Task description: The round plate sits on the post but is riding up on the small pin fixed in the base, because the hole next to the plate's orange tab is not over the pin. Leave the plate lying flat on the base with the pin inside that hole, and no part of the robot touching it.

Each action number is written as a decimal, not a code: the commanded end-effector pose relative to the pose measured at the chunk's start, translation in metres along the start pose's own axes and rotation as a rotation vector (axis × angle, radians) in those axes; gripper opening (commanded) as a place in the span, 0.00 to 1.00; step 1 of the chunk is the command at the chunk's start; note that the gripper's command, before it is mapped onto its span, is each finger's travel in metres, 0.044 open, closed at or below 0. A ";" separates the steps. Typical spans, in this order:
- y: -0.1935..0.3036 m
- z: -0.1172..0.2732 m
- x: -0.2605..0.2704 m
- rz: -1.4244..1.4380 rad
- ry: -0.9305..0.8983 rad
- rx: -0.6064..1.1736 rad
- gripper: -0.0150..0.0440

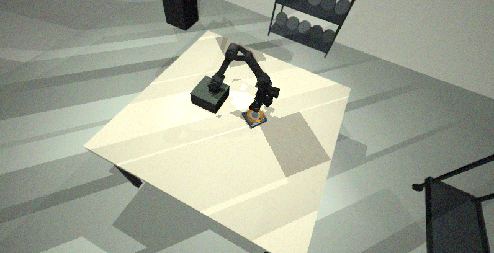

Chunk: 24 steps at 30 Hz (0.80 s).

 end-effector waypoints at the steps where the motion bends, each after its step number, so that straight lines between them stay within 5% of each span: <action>1: -0.001 -0.005 0.000 0.004 -0.001 -0.009 0.25; 24: 0.022 -0.006 -0.008 0.004 0.000 -0.007 0.25</action>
Point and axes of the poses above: the point midway between the two fingers, 35 mm back from their tips, its own z axis back along the fingers, its own x axis across the jaws, y = z × x, the point moved 8 cm from there along z, back along the fingers, and after that the axes turned 3 degrees about z, right-handed, at the moved point
